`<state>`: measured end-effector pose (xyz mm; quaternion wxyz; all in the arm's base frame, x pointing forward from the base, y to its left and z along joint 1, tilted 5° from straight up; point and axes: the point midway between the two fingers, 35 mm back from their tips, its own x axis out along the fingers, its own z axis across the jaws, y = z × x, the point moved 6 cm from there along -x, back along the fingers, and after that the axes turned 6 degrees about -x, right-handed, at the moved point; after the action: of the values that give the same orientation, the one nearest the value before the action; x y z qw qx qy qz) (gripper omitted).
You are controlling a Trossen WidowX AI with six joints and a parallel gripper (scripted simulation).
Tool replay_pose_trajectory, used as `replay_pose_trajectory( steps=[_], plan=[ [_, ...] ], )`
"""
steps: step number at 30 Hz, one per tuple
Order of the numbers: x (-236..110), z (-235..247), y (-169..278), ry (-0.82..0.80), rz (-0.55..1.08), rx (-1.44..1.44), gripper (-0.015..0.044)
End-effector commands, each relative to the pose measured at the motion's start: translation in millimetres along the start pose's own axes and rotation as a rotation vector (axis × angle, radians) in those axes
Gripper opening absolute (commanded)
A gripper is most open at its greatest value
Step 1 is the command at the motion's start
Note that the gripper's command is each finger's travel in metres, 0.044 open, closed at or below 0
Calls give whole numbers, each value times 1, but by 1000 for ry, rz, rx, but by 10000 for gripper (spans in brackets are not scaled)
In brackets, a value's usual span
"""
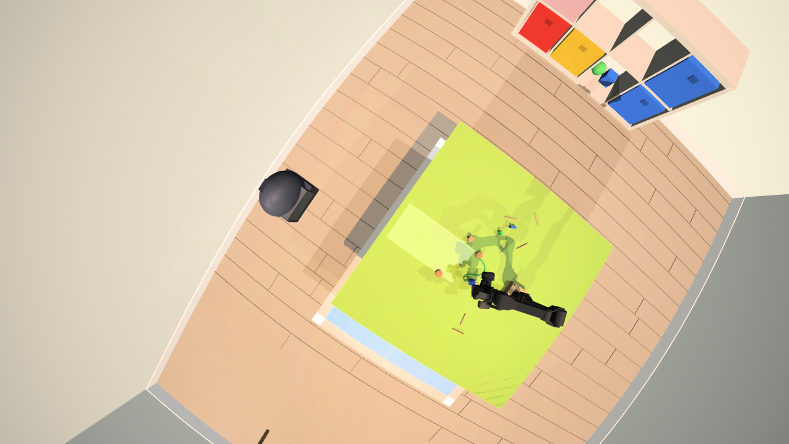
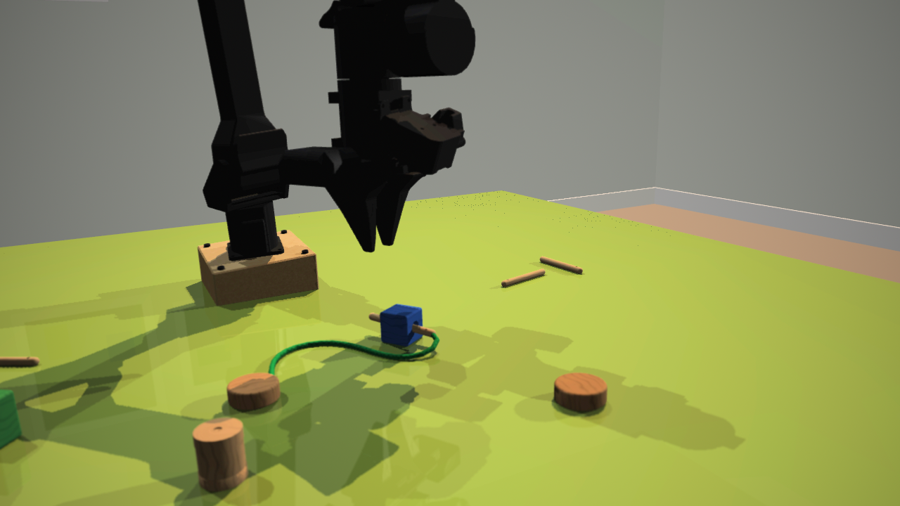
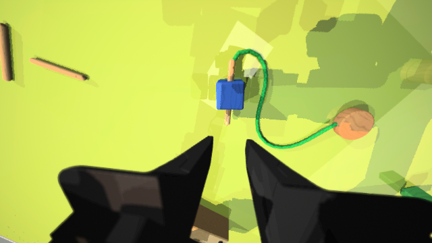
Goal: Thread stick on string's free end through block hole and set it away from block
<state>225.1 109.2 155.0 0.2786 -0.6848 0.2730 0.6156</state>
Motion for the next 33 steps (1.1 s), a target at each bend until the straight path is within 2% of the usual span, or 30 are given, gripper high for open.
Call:
replay_pose_trajectory(
  steps=[1,33],
  plan=[
    [0,1,3,0,1,-41,122],
    [47,0,0,0,1,-41,122]
  ],
)
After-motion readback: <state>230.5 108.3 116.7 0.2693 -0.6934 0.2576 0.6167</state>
